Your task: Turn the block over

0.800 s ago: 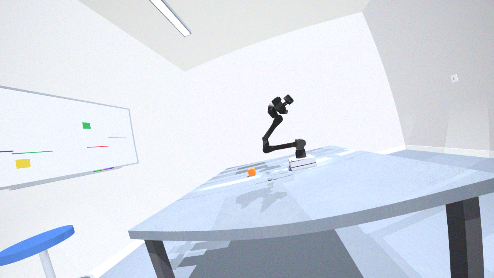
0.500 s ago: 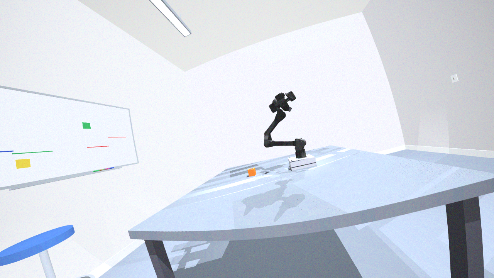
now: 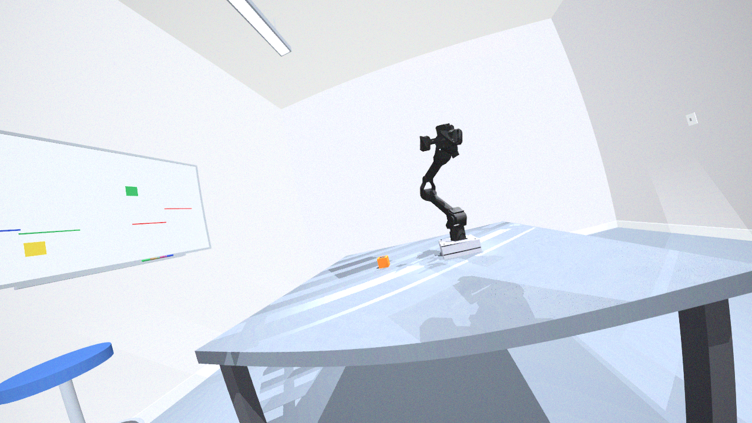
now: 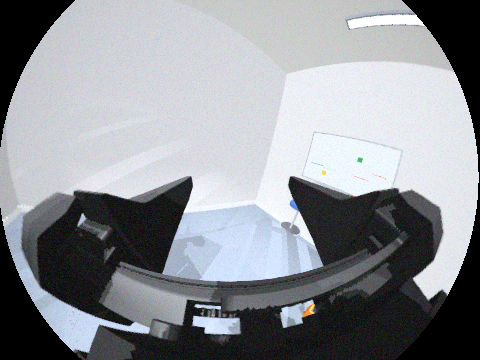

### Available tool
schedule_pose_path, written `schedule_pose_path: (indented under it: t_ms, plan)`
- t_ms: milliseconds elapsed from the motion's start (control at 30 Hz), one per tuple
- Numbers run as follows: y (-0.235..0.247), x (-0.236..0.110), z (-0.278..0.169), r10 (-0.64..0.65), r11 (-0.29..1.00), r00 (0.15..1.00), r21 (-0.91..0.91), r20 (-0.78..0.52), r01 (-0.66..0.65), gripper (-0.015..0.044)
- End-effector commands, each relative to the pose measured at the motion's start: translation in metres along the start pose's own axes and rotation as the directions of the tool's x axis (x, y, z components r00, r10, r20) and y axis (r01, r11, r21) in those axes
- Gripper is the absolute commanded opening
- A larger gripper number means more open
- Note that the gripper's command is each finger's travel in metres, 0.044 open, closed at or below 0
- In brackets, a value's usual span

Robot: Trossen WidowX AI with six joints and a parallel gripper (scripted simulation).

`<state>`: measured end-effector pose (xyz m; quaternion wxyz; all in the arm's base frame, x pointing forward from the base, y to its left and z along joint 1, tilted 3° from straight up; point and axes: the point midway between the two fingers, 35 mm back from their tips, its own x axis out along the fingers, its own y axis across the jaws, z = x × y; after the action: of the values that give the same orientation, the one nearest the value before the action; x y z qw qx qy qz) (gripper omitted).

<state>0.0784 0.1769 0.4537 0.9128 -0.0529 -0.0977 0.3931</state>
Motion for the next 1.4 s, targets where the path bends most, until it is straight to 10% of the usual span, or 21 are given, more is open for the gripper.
schedule_pose_path:
  t_ms: [0,433,733,1067,1367]
  plan:
    - [0.008,0.030,-0.010,-0.064,0.993,0.995,-0.103,-0.075,0.056,0.0440]
    - [-0.036,0.140,-0.109,-0.292,0.940,0.848,-0.295,-0.443,0.170,0.0440]
    - [-0.135,0.168,-0.204,-0.412,0.911,0.570,-0.317,-0.711,0.263,0.0440]
    - [-0.251,0.120,-0.313,-0.328,0.849,0.190,-0.201,-0.925,0.488,0.0440]
    - [-0.324,0.014,-0.404,-0.005,0.669,-0.109,-0.085,-0.994,0.739,0.0440]
